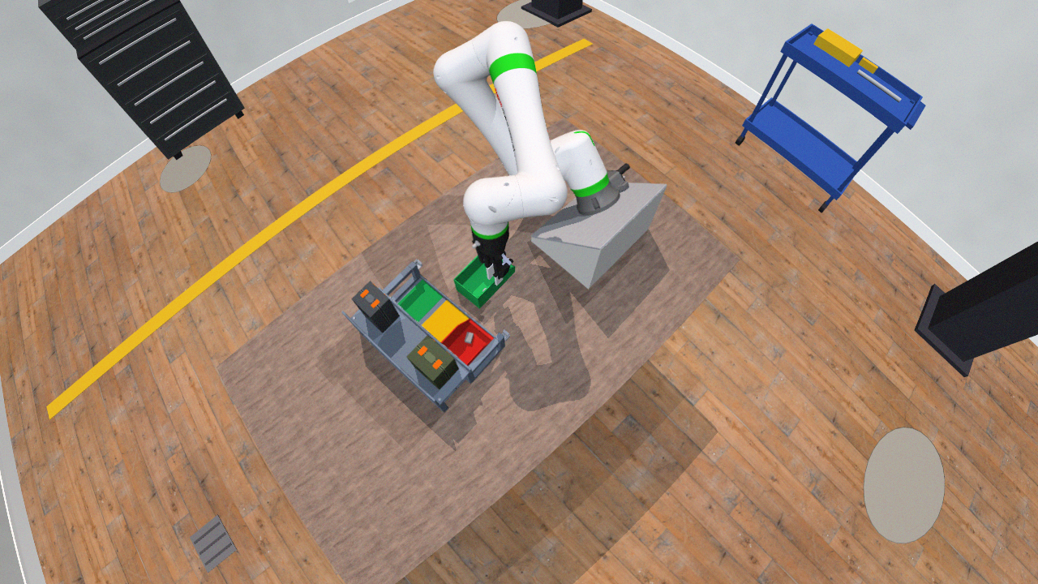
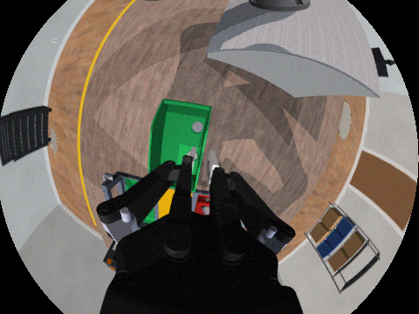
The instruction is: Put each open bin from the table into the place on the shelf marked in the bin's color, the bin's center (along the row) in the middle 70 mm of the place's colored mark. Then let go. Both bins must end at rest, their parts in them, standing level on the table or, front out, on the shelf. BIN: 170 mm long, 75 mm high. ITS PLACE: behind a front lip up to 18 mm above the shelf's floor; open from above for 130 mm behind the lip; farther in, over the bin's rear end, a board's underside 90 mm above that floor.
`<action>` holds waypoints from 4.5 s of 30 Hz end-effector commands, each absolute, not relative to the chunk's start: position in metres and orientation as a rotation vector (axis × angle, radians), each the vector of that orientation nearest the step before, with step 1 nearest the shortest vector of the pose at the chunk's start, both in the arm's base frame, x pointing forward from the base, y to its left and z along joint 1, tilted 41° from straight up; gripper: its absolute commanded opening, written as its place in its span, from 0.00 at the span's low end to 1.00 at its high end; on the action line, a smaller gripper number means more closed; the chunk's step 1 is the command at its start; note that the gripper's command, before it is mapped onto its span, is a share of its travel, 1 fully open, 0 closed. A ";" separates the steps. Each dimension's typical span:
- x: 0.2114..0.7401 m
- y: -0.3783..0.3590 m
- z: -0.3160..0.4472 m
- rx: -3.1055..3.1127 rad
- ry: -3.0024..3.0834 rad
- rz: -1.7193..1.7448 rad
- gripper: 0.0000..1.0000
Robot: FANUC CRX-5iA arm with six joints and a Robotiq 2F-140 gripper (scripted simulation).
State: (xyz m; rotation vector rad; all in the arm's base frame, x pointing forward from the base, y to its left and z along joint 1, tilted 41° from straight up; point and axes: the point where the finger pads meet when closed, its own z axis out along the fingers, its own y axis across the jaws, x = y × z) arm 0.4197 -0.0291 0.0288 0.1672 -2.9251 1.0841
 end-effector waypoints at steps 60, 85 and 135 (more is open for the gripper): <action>0.421 -0.053 0.000 0.167 -2.926 1.084 0.00; 0.421 -0.053 0.000 0.167 -2.925 1.084 0.00; 0.420 -0.040 0.016 0.167 -2.925 1.084 0.00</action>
